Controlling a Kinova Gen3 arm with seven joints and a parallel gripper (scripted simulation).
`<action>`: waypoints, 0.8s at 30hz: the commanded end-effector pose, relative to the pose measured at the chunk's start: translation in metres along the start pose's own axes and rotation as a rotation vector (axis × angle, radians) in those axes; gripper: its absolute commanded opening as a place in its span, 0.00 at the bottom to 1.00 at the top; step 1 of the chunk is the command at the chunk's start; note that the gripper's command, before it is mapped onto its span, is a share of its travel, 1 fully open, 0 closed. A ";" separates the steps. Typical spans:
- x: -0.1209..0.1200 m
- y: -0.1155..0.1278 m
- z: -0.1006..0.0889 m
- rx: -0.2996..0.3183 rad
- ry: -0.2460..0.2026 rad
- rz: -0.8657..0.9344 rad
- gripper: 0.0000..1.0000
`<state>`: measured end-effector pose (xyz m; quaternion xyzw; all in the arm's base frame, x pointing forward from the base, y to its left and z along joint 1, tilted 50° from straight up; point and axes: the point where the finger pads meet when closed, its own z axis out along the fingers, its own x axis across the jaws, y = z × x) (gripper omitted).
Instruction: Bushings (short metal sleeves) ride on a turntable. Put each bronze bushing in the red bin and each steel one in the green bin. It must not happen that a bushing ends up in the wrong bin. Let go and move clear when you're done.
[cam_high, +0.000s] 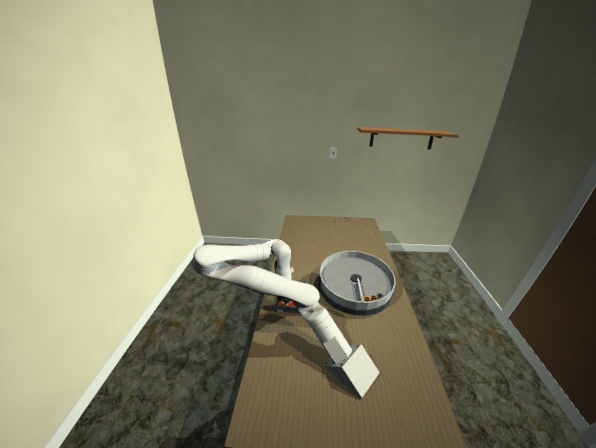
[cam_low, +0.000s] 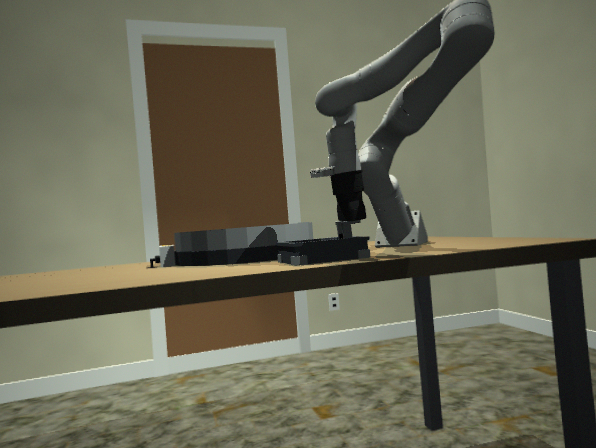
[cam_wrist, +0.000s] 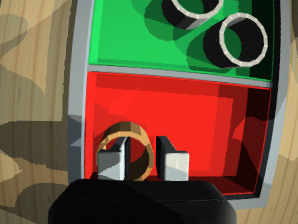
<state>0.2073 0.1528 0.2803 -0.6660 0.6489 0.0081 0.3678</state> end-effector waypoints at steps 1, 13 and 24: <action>0.000 0.000 0.000 0.000 0.000 0.000 0.47; 0.000 0.000 0.000 0.000 0.000 0.000 0.47; 0.001 0.002 -0.003 0.080 -0.051 -0.001 0.47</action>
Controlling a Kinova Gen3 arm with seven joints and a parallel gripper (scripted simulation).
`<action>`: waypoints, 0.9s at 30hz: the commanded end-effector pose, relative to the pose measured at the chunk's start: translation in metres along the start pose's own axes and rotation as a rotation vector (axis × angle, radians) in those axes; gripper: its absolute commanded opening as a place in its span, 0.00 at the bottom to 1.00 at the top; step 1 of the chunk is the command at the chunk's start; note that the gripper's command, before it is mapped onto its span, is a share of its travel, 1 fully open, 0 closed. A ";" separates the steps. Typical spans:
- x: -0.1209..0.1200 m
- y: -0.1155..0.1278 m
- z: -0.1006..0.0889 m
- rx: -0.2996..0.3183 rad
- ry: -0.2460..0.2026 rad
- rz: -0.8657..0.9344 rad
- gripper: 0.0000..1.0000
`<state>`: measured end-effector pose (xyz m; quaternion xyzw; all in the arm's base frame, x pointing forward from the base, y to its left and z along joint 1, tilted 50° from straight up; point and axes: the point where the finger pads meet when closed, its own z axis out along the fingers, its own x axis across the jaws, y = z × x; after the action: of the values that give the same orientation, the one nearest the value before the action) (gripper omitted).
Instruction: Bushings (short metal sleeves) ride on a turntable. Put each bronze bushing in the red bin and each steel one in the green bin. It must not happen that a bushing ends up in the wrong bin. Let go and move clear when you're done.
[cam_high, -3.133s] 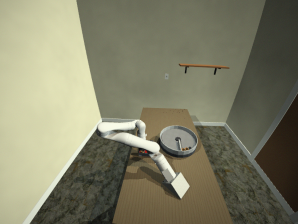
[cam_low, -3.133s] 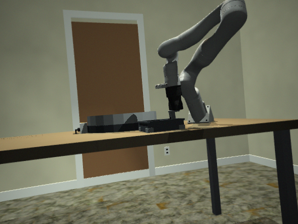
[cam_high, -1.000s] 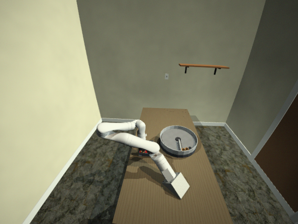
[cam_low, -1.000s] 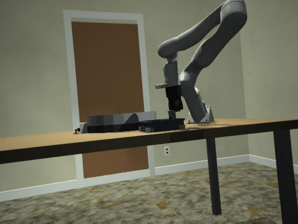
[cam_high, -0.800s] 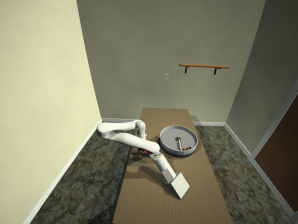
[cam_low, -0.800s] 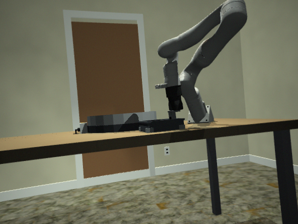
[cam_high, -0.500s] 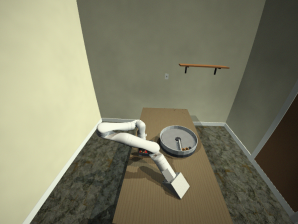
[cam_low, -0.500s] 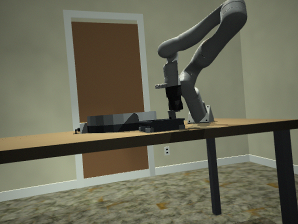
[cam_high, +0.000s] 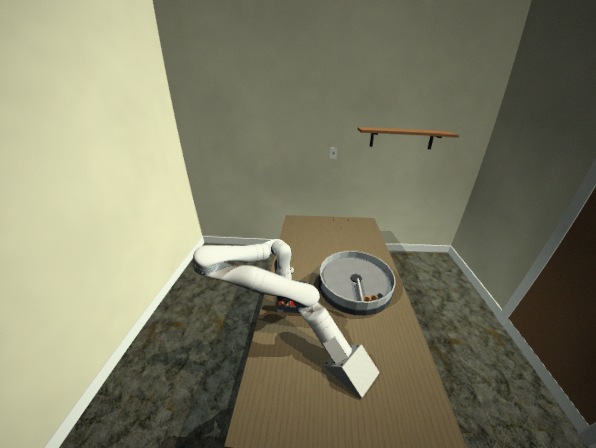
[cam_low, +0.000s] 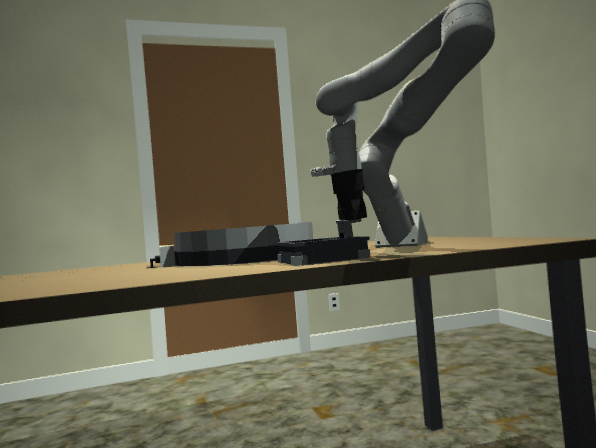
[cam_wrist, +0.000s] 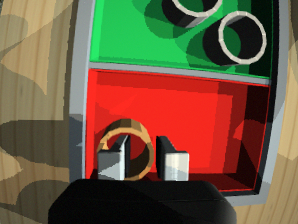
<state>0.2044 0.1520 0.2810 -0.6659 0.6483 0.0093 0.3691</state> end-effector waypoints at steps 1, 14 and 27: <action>0.002 0.001 -0.001 0.100 -0.060 -0.002 0.47; 0.002 0.002 -0.007 0.100 -0.060 -0.002 0.47; 0.002 0.002 -0.013 0.100 -0.060 -0.002 0.47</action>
<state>0.1964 0.1447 0.2889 -0.6617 0.6456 0.0055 0.3812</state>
